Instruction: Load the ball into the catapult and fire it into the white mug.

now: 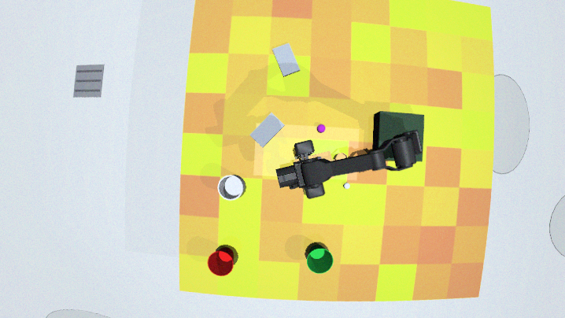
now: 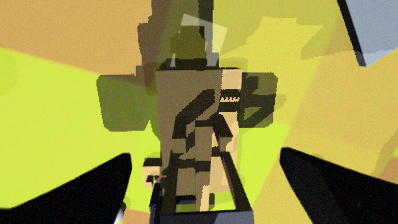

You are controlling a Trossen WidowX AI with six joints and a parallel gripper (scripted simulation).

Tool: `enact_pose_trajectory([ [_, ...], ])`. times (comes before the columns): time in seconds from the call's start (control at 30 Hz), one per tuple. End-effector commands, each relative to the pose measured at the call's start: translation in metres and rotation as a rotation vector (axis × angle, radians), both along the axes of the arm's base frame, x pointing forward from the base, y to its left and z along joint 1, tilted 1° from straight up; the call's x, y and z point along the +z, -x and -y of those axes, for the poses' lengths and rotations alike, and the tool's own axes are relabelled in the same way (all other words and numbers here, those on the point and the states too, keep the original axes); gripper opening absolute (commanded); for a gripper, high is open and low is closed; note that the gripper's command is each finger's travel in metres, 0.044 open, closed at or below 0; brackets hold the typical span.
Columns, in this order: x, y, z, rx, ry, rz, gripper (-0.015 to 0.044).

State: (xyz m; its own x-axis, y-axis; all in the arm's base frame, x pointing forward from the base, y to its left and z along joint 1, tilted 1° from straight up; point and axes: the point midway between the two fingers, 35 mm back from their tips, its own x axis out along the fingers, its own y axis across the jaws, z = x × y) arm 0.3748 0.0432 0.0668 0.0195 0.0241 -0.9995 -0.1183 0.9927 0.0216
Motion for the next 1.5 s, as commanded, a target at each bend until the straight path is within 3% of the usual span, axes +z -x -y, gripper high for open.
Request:
enact_pose_trajectory([
  [0.0,0.034,0.002,0.001,0.003,-0.002,0.019,0.0440],
  [0.2,0.024,-0.002,0.000,0.000,-0.003,0.031,0.0440],
  [0.33,0.072,0.003,0.002,0.000,-0.005,0.046,0.0440],
  [0.43,0.082,0.005,0.002,0.000,-0.005,0.048,0.0440],
  [0.63,0.020,0.015,0.061,-0.112,0.000,0.022,0.0300],
  [0.9,-0.045,0.070,0.143,-0.295,0.003,0.013,0.0300],
  [1.47,-0.068,0.071,0.141,-0.298,0.002,0.012,0.0300],
])
